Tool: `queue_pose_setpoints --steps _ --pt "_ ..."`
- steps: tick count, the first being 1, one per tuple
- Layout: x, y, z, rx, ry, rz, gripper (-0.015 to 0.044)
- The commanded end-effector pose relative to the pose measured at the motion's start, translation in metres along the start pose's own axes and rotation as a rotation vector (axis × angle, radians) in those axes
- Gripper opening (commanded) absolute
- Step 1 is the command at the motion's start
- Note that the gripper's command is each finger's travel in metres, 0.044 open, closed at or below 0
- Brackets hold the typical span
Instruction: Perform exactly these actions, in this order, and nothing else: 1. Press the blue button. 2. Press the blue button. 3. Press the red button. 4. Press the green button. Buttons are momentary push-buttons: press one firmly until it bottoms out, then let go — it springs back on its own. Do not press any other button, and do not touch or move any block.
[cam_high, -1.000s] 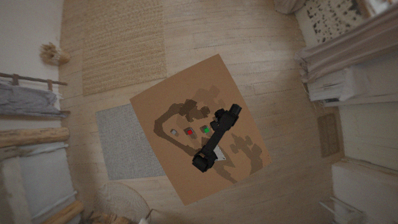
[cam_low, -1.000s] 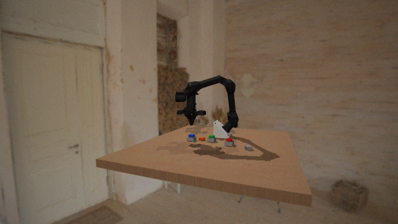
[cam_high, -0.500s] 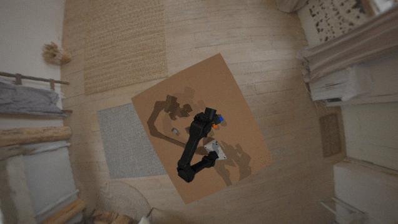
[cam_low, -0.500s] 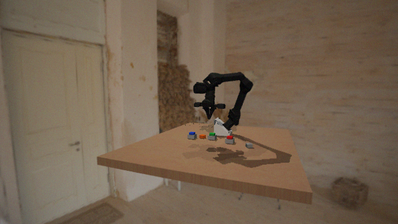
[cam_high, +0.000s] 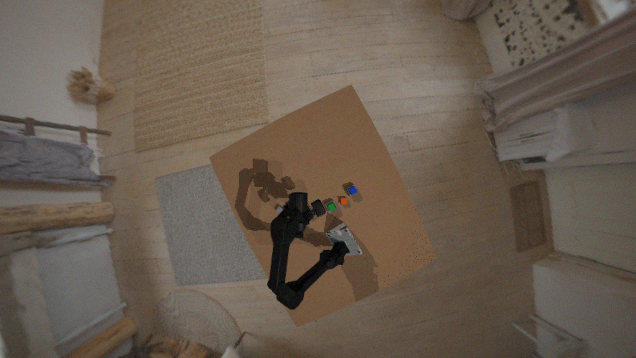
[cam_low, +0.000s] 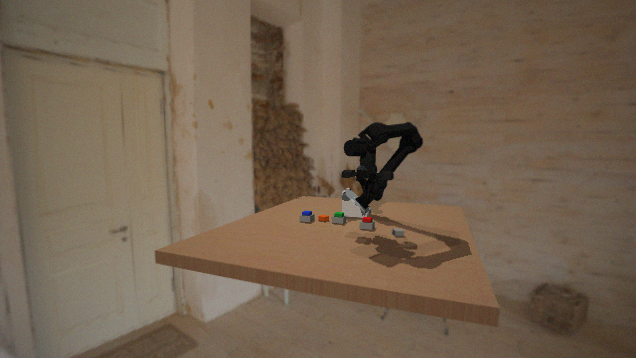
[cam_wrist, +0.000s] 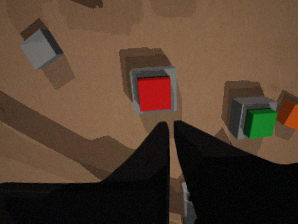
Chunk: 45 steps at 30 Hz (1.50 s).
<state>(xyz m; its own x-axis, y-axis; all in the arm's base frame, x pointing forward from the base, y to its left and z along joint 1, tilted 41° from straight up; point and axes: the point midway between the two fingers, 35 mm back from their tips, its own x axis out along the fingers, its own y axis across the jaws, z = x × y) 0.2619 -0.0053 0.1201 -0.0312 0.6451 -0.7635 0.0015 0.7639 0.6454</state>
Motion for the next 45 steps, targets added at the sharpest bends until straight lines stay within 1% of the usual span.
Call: queue_pose_setpoints --steps 1,2,4,10,30,45 --pt "0.035 0.005 -0.002 0.000 0.007 0.007 0.0020" --pt "0.045 0.005 -0.002 -0.001 0.007 0.009 0.0020" --pt "0.053 0.005 -0.003 -0.001 0.007 0.010 0.0020" --pt "0.055 0.005 -0.003 -0.001 0.007 0.010 0.0020" --pt "0.087 0.006 -0.004 -0.001 0.007 0.011 0.0020" --pt "0.088 0.006 -0.004 -0.001 0.007 0.011 0.0020"
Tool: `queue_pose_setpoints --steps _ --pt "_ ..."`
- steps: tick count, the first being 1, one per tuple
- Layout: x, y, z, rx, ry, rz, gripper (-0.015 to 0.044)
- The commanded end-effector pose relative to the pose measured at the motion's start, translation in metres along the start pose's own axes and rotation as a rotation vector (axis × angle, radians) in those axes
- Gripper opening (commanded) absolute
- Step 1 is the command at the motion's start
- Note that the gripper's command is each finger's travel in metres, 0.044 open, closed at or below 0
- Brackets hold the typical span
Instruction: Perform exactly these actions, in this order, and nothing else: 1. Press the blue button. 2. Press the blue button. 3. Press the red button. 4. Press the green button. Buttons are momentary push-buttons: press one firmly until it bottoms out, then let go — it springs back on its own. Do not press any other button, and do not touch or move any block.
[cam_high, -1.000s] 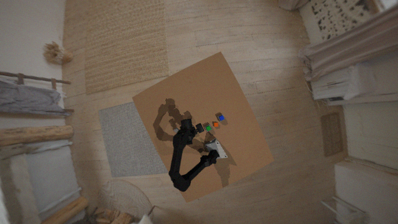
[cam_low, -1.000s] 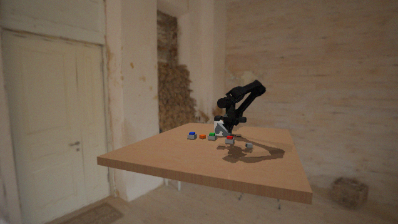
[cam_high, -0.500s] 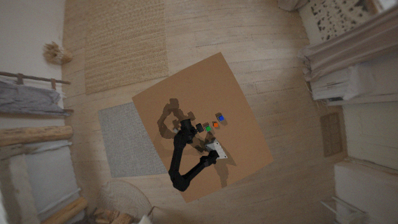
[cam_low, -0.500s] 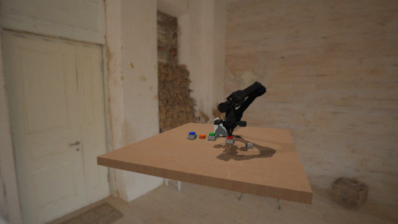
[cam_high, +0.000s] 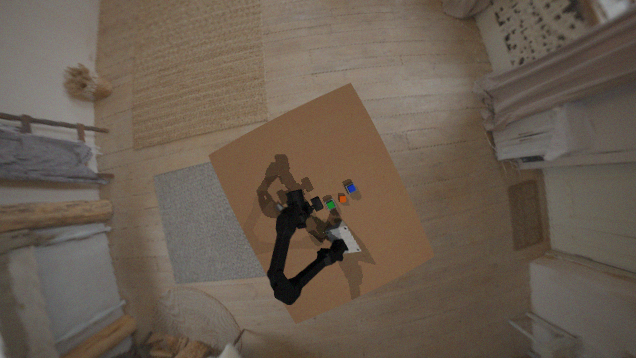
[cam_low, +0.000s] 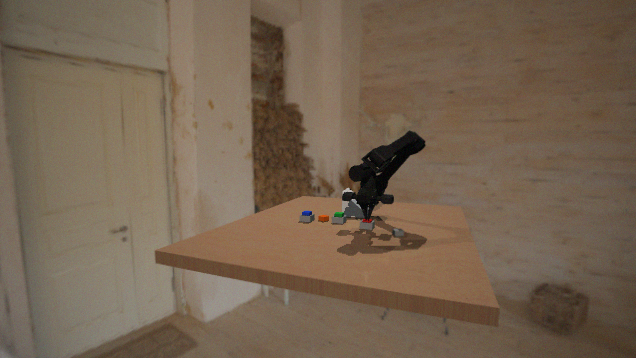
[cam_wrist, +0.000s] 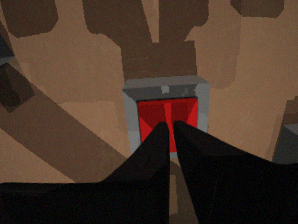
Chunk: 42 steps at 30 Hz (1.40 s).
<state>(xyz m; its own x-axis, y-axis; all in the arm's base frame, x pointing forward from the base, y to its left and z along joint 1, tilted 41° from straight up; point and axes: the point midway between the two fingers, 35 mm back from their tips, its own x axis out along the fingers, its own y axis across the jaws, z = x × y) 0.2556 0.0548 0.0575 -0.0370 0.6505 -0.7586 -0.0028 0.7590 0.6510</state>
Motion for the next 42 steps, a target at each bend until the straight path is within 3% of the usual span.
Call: queue_pose_setpoints --steps 1,5,8,13,20,25,33,39,42 --pt "0.001 0.001 0.000 0.003 0.001 0.004 0.0020" --pt "-0.003 0.000 0.000 0.000 0.000 0.000 0.0020" --pt "-0.031 0.000 0.000 0.003 0.001 0.002 0.0020" --pt "-0.036 0.000 0.000 0.004 0.001 0.002 0.0020" --pt "-0.095 0.000 0.000 0.005 0.002 0.000 0.0020" --pt "-0.096 -0.012 -0.001 0.006 0.001 -0.004 0.0020" --pt "-0.096 -0.125 -0.045 0.007 0.004 -0.009 0.0020" --pt "-0.094 -0.128 -0.046 0.007 0.004 -0.008 0.0020" --pt "-0.065 -0.129 -0.045 0.006 0.003 -0.008 0.0020"
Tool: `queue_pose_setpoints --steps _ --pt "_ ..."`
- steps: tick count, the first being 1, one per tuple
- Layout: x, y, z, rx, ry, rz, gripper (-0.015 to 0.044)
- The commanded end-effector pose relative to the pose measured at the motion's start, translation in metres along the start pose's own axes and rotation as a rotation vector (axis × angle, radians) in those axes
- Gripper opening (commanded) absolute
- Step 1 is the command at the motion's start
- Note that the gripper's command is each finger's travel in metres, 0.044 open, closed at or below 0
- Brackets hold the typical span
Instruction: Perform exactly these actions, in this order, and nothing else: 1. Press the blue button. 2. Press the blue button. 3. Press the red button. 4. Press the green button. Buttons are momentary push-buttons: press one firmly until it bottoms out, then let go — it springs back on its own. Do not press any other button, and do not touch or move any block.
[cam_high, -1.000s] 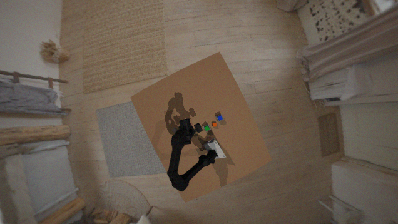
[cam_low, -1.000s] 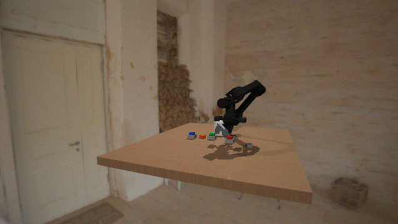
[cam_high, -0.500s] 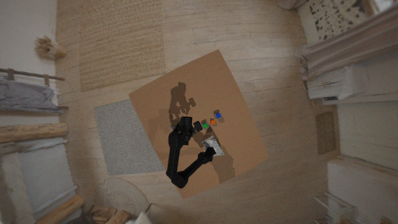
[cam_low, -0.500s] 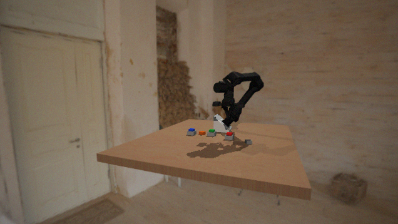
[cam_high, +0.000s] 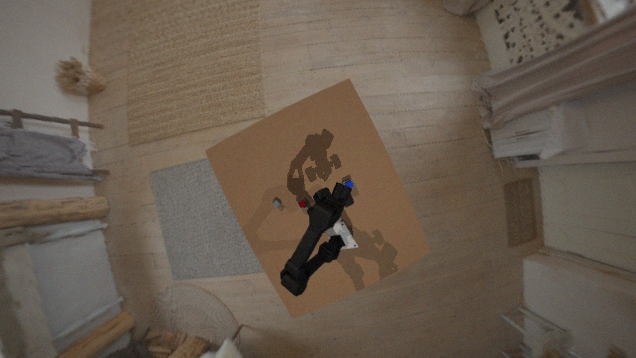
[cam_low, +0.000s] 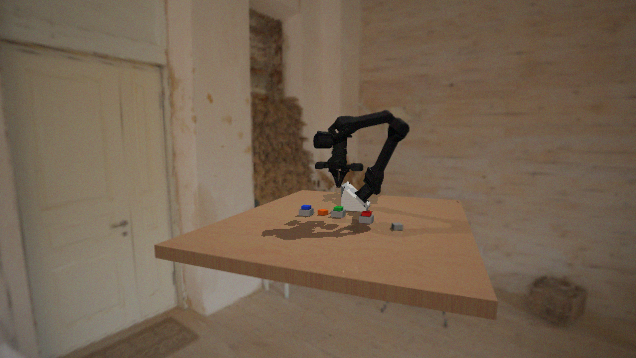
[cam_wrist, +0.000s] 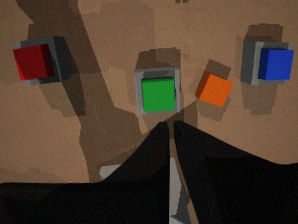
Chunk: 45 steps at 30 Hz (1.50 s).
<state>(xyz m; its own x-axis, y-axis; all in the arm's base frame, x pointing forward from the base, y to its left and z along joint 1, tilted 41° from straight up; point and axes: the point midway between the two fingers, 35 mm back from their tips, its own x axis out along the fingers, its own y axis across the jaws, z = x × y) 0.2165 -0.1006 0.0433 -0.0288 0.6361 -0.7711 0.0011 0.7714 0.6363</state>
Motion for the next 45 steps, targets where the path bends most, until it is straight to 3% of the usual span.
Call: queue_pose_setpoints --steps 1,4,29,45 --pt "0.037 -0.001 -0.003 0.001 0.011 0.012 0.0020" --pt "0.054 0.001 -0.004 0.001 0.011 0.013 0.0020" --pt "0.087 0.001 -0.005 0.000 0.011 0.014 0.0020" --pt "0.088 0.001 -0.005 0.000 0.011 0.014 0.0020"
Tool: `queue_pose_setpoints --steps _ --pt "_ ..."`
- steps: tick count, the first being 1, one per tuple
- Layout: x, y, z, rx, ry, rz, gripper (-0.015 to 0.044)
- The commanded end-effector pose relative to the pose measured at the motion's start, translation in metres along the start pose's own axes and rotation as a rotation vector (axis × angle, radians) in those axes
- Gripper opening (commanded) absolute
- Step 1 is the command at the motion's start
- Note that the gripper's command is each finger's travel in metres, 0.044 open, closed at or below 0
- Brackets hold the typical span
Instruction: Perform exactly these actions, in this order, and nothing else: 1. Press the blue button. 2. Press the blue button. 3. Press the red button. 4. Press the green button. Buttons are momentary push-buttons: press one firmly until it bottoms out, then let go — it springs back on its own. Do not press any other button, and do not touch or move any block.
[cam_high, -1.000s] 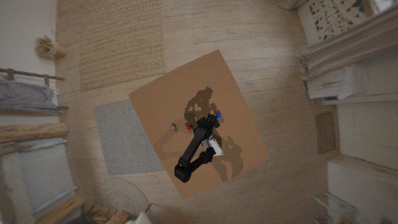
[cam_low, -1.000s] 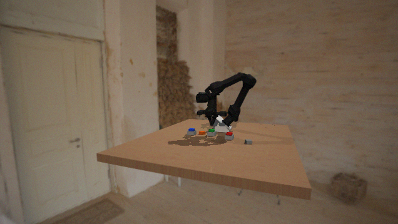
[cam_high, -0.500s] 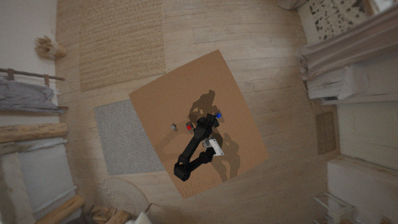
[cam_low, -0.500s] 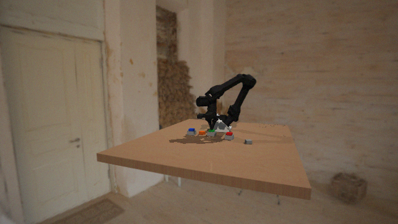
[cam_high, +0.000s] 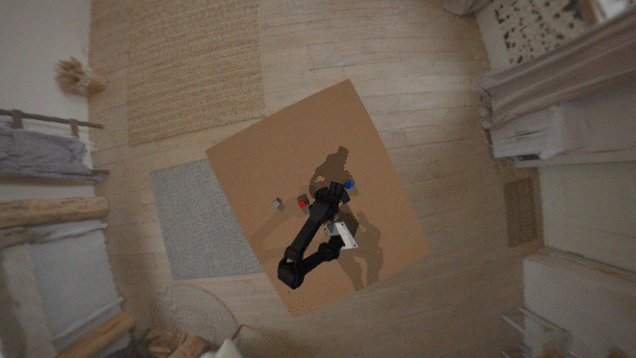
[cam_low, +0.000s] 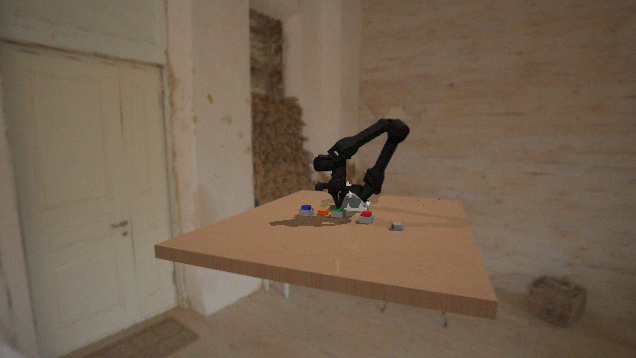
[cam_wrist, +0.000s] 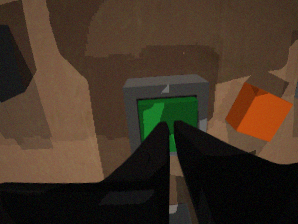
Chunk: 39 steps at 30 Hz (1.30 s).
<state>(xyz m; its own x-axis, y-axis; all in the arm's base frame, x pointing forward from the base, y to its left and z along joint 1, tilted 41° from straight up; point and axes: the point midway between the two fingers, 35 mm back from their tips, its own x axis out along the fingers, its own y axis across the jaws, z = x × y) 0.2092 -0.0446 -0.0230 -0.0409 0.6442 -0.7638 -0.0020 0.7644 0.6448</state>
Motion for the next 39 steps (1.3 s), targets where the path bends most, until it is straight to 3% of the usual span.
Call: queue_pose_setpoints --steps 1,5,9,13,18,27,32,39 --pt "0.001 0.000 0.000 0.004 -0.002 0.003 0.0020" --pt "0.001 0.000 0.000 0.004 -0.002 0.003 0.0020" --pt "-0.030 0.000 0.000 0.004 -0.001 0.002 0.0020" --pt "-0.033 0.000 0.000 0.004 -0.001 0.002 0.0020" --pt "-0.045 0.028 0.020 0.026 0.001 -0.019 0.0151" --pt "-0.080 0.164 0.053 0.028 -0.009 -0.023 0.0387" --pt "-0.095 0.237 0.039 0.006 -0.004 0.009 0.0400" --pt "-0.097 0.247 0.036 0.003 -0.002 0.015 0.0400"
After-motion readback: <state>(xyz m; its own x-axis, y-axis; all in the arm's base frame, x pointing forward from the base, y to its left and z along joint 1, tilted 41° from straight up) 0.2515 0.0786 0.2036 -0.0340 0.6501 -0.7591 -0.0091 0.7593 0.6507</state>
